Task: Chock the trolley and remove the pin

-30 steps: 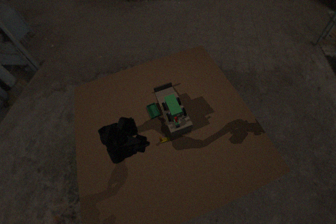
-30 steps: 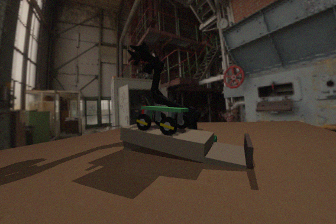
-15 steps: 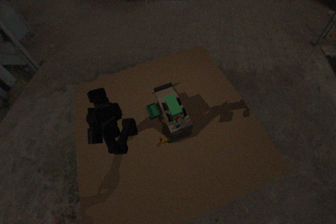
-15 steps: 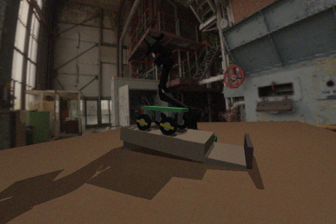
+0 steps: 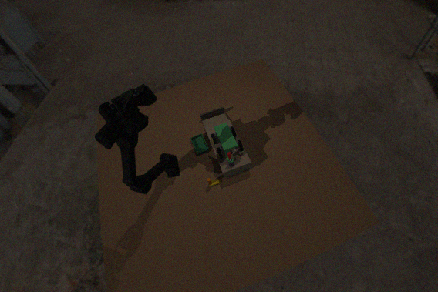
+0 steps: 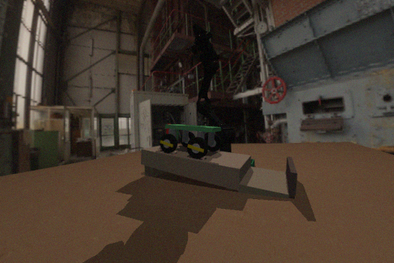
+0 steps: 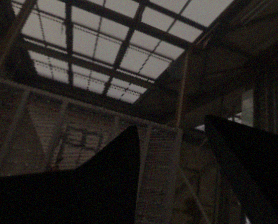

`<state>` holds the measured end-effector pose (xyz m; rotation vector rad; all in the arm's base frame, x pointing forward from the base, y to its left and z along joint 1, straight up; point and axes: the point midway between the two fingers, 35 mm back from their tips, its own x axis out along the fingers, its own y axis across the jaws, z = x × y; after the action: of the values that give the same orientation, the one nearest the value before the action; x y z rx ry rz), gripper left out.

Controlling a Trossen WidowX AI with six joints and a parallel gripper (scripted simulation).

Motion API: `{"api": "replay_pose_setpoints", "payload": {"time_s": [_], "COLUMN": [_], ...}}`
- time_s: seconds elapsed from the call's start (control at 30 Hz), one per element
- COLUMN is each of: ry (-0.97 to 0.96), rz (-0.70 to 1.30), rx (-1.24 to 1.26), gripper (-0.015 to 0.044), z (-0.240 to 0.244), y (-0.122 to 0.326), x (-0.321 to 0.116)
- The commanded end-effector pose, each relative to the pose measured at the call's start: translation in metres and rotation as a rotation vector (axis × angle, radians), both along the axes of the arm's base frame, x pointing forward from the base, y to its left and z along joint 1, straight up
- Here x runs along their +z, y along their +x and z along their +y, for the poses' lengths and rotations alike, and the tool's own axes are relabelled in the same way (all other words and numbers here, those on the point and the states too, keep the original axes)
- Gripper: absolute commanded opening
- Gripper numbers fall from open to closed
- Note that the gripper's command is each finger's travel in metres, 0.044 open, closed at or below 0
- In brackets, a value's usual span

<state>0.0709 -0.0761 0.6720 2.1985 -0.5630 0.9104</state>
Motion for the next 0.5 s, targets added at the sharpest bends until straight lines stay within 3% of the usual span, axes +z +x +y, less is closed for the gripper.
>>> {"api": "replay_pose_setpoints", "payload": {"time_s": [0.0, 0.47], "ry": [-0.273, -1.266], "rz": [0.056, 0.312], "rx": [-0.206, -0.846], "gripper": [0.019, 0.019], "z": [0.038, 0.123], "y": [0.014, 0.11], "x": [-0.004, -0.067]}}
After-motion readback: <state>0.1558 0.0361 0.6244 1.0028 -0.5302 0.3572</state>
